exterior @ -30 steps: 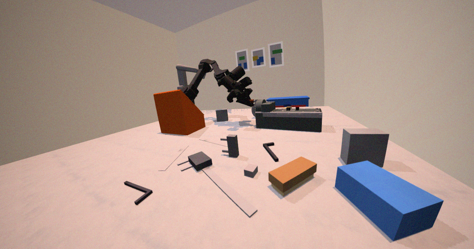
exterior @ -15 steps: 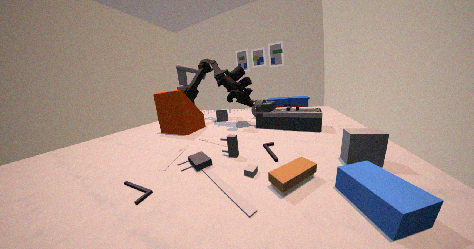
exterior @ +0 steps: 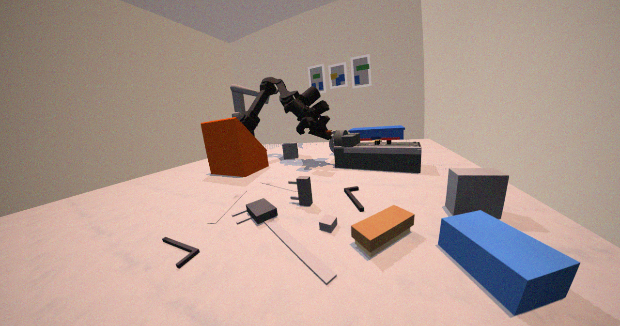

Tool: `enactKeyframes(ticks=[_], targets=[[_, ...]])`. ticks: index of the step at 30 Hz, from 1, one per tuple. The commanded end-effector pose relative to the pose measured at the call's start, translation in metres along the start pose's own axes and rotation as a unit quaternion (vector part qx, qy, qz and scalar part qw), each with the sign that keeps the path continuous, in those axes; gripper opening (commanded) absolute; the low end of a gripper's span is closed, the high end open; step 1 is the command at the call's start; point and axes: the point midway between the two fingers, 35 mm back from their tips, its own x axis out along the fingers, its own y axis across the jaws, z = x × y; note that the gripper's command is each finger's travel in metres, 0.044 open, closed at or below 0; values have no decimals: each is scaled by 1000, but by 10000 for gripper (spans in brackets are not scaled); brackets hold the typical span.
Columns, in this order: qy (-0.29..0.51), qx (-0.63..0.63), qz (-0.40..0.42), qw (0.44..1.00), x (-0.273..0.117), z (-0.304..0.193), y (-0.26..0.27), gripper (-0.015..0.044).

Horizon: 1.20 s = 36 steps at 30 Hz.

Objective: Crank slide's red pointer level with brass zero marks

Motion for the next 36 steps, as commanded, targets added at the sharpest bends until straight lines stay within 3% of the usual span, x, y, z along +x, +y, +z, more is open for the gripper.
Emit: enactKeyframes(ticks=[1,36], targets=[[-1,6,-13,1000,0,-1,-9,0],[-1,6,-13,1000,2,-2,-13,0]])
